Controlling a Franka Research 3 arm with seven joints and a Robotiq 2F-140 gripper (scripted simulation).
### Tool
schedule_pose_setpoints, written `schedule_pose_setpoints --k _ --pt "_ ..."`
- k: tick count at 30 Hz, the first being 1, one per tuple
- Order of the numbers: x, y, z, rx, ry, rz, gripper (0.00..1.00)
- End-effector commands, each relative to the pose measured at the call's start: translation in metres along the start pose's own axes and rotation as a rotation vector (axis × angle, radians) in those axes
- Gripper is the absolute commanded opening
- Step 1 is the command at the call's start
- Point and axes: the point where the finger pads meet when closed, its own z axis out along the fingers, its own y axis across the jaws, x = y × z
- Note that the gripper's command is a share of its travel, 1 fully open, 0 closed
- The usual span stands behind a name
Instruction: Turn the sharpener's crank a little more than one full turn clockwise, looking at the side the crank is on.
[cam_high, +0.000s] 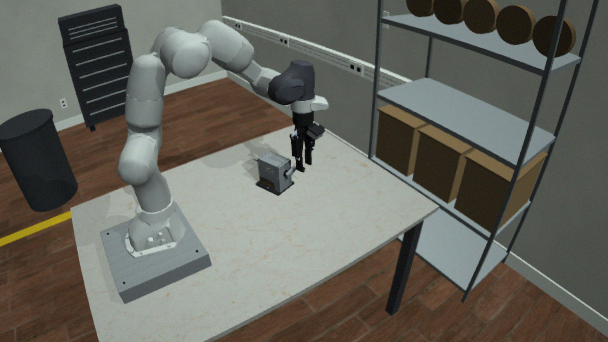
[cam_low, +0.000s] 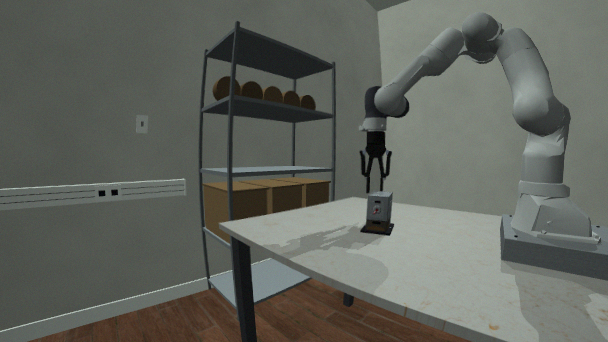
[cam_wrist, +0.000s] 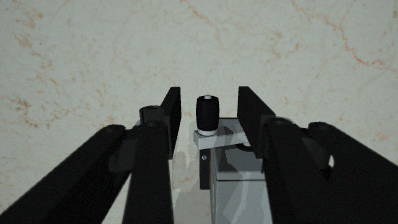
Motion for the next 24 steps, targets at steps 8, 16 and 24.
schedule_pose_setpoints --k 8,16,24 --pt "0.000 -0.001 0.015 0.002 0.002 0.004 0.39" --pt "0.000 -0.001 0.024 0.002 0.002 0.004 0.39" --pt "0.000 -0.001 0.034 0.002 0.002 0.004 0.39"
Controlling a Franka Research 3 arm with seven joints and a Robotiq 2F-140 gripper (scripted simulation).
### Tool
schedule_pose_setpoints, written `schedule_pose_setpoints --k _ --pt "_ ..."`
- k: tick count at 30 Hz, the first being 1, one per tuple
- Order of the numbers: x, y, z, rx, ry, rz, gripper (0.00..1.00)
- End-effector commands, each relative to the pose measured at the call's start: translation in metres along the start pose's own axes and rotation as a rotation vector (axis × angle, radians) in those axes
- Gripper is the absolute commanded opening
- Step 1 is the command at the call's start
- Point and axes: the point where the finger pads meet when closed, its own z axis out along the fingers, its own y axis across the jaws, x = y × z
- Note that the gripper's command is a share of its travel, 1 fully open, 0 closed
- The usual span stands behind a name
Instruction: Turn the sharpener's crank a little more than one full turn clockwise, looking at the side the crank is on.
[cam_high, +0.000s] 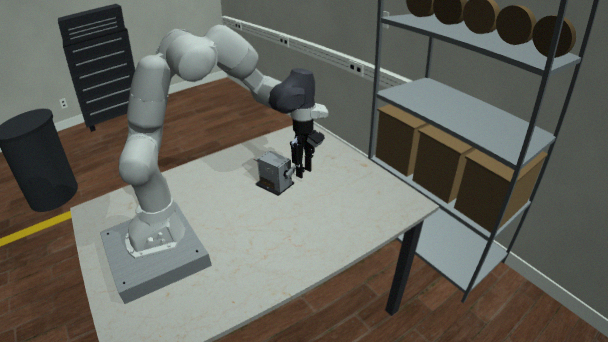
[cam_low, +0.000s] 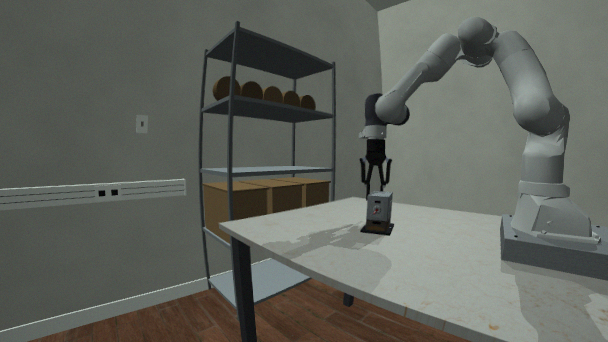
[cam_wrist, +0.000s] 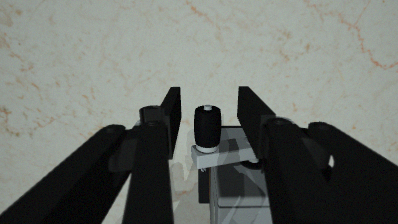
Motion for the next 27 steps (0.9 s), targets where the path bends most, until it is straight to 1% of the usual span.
schedule_pose_setpoints --k 1,12,27 --pt "0.0001 -0.0019 0.0042 0.005 0.003 0.006 0.39" --pt "0.0001 -0.0019 0.0091 0.005 0.003 0.006 0.39" --pt "0.0001 -0.0019 0.0097 0.005 0.003 0.006 0.39"
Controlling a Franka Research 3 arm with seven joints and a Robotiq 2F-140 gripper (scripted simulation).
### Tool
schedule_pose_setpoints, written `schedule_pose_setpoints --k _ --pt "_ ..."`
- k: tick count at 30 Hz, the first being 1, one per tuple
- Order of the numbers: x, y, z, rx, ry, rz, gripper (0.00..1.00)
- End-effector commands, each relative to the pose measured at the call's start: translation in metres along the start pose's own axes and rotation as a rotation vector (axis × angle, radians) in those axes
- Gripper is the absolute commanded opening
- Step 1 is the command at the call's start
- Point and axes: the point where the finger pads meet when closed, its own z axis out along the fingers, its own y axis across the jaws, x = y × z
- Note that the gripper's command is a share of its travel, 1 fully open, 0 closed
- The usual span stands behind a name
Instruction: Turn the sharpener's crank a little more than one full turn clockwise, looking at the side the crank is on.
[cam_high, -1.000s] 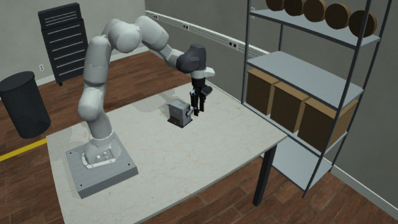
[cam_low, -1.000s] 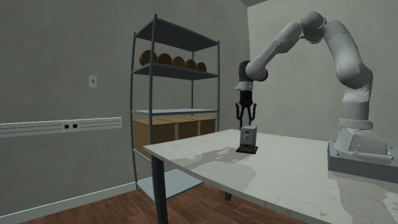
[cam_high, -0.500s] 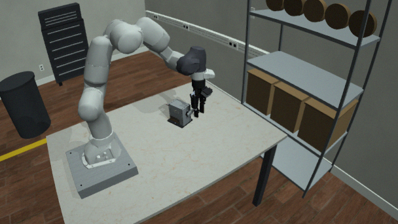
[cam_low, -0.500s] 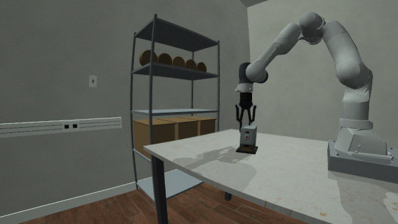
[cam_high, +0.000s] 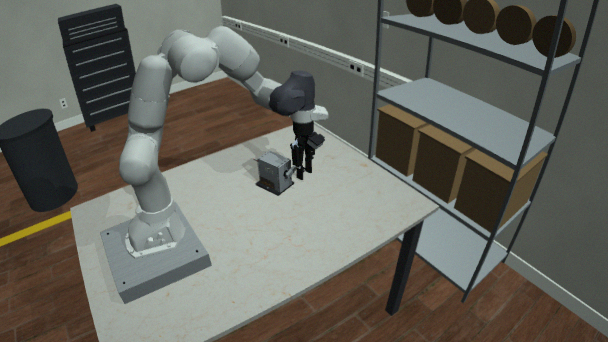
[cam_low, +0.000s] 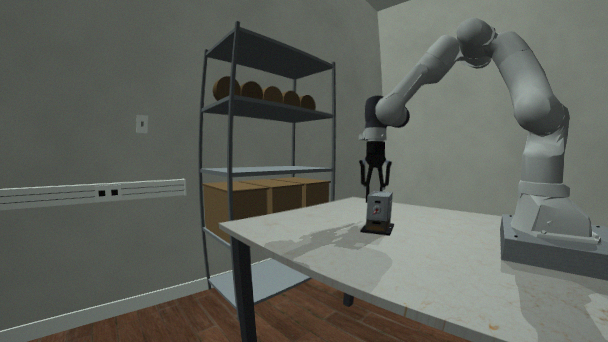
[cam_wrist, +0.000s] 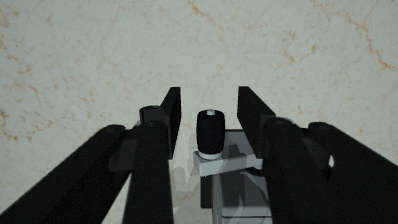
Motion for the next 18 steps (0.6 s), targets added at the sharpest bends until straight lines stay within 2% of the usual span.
schedule_pose_setpoints --k 1,6,7,18 --pt "-0.0006 0.0000 0.0014 0.000 0.000 0.002 0.39" --pt "-0.0006 0.0000 0.0014 0.000 0.000 0.002 0.39" --pt "-0.0006 0.0000 0.0014 0.000 0.000 0.002 0.10" --pt "-0.0006 0.0000 0.0014 0.000 0.000 0.002 0.10"
